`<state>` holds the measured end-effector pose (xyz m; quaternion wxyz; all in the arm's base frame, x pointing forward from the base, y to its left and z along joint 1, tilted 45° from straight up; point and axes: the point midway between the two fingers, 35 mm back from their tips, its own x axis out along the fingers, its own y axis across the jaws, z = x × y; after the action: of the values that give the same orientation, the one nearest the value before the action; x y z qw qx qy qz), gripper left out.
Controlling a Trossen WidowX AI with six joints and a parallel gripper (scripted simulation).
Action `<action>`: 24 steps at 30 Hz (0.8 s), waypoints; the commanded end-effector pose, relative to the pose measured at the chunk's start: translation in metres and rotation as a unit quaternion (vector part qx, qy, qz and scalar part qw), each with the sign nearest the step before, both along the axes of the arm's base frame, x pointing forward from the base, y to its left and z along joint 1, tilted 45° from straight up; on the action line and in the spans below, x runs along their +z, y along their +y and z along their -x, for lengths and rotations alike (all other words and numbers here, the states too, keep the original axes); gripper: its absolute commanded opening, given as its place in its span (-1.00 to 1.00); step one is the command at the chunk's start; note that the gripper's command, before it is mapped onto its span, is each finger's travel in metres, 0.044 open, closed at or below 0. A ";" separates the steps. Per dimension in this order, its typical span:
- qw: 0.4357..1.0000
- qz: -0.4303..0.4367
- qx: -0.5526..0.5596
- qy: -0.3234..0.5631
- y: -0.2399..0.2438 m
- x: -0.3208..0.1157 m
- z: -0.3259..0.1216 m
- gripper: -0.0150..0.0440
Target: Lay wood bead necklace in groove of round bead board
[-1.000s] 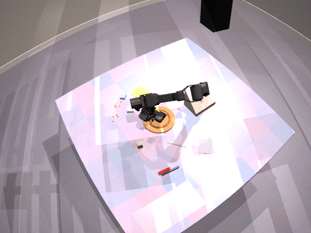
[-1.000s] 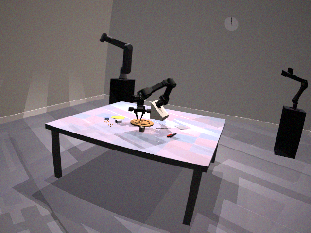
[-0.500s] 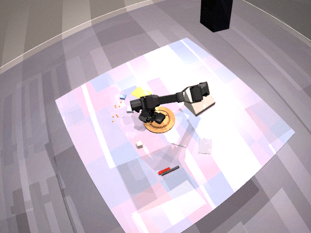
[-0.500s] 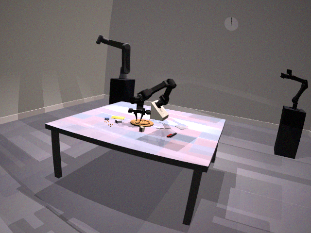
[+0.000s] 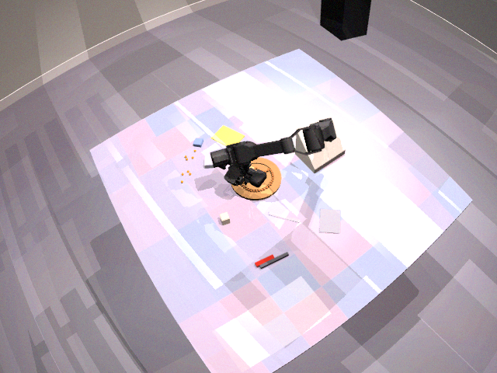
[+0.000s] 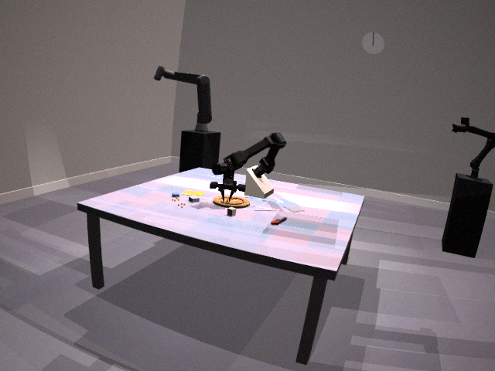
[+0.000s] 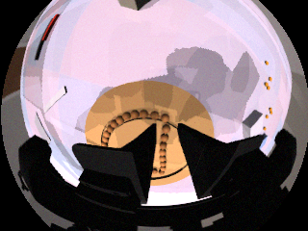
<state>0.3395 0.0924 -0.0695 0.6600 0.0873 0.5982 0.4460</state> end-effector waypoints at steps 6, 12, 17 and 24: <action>1.000 0.000 0.000 0.000 0.000 0.000 0.000 -0.49; 1.000 0.000 0.000 0.000 0.000 0.000 0.000 -0.49; 1.000 0.000 0.000 0.000 0.000 0.000 0.000 -0.49; 1.000 0.000 0.000 0.000 0.000 0.000 0.000 -0.49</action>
<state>0.3395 0.0924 -0.0695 0.6599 0.0874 0.5983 0.4460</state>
